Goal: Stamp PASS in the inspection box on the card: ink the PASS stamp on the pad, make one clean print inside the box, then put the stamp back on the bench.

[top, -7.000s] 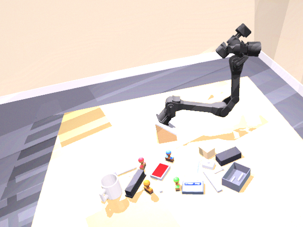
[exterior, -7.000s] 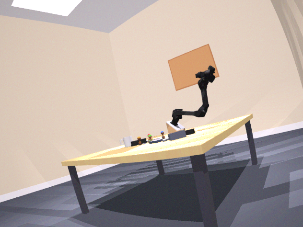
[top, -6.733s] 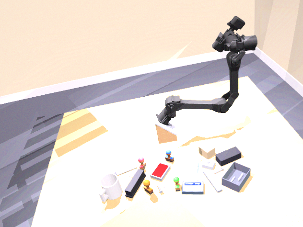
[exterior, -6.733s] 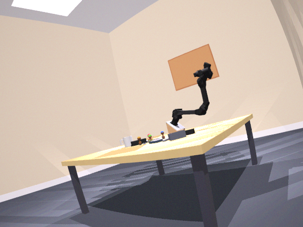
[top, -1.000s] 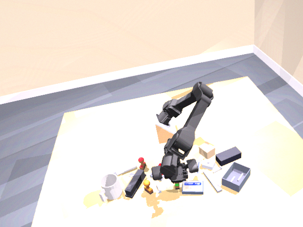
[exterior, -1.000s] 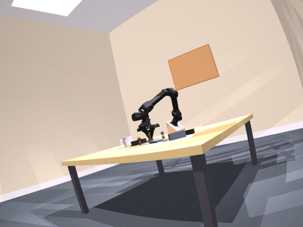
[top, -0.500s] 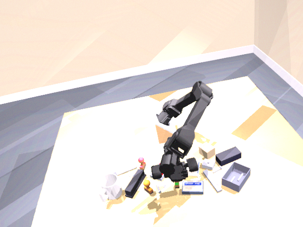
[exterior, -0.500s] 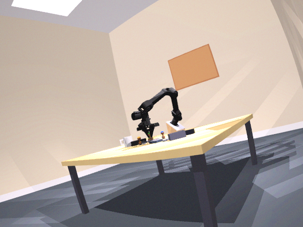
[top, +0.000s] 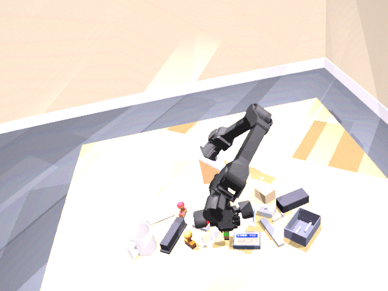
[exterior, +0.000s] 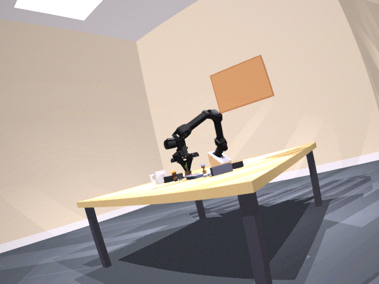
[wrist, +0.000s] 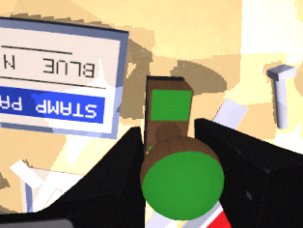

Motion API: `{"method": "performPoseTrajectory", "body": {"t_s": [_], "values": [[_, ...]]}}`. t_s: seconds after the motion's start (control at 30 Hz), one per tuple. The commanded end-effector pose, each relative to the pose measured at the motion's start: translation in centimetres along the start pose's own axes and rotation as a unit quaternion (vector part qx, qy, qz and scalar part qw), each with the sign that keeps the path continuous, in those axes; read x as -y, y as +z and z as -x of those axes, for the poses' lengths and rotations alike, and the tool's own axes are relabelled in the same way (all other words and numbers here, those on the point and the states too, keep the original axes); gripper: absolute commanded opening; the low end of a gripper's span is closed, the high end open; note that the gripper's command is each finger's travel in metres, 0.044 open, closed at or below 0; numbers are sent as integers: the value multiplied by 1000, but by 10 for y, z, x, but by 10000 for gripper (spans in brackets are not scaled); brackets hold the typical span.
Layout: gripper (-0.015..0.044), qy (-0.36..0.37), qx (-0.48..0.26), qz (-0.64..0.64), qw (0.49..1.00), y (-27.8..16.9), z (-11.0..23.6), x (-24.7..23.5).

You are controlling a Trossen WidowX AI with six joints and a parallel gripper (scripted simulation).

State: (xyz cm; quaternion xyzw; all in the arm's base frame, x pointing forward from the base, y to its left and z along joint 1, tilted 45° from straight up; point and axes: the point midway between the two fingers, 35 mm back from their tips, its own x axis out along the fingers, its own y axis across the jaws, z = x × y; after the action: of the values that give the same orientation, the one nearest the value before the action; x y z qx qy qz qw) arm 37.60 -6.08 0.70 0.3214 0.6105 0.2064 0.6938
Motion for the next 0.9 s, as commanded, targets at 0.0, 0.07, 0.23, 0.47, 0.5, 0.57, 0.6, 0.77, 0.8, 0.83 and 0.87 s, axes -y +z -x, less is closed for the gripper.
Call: {"method": "performPoseTrajectory", "body": {"t_s": [0.0,0.07,0.23,0.47,0.5,0.57,0.6,0.77,0.8,0.83,0.87], "values": [[0,-3,3,3,1000,2,4,1],[0,-3,3,3,1000,2,5,1],[0,-3,3,3,1000,2,8,1],[0,-3,3,3,1000,2,11,1],[0,-3,3,3,1000,2,12,1],[0,-3,3,3,1000,2,13,1],[0,-3,3,3,1000,2,13,1],[0,-3,2,3,1000,2,15,1],[0,-3,2,3,1000,2,16,1],[0,-3,2,3,1000,2,16,1],[0,-3,2,3,1000,2,17,1]]}}
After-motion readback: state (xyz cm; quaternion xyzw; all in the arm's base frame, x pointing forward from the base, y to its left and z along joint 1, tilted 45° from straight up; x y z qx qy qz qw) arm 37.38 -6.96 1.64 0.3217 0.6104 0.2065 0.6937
